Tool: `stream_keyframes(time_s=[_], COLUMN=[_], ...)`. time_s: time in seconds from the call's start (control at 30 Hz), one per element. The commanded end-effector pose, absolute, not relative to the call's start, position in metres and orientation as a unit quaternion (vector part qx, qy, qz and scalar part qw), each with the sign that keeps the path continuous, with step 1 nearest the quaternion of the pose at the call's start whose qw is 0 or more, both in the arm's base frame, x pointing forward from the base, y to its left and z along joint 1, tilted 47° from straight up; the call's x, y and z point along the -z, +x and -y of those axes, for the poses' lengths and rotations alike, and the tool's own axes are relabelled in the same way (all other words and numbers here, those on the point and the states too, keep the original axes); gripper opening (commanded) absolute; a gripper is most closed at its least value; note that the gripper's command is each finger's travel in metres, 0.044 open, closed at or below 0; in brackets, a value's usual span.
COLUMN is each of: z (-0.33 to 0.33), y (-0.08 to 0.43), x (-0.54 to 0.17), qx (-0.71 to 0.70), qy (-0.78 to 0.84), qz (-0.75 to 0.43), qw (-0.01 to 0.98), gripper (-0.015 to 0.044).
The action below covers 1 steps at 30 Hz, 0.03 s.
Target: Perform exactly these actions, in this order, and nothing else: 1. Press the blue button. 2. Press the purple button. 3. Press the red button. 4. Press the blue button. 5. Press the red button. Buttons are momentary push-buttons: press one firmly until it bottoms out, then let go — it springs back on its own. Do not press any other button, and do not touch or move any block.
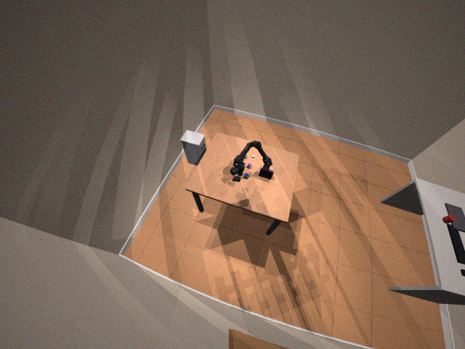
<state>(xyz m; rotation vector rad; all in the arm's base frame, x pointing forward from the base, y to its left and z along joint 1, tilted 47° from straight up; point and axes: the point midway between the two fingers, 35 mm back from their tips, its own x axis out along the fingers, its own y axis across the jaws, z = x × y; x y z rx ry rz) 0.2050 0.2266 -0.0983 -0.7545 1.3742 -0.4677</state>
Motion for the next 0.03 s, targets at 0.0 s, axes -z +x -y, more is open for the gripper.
stream_keyframes(time_s=[0.0], z=[-0.2278], y=[0.2069], x=[0.0975], qx=[0.213], qy=[-0.327], qz=[-0.616], qw=[0.684], gripper=[0.0400])
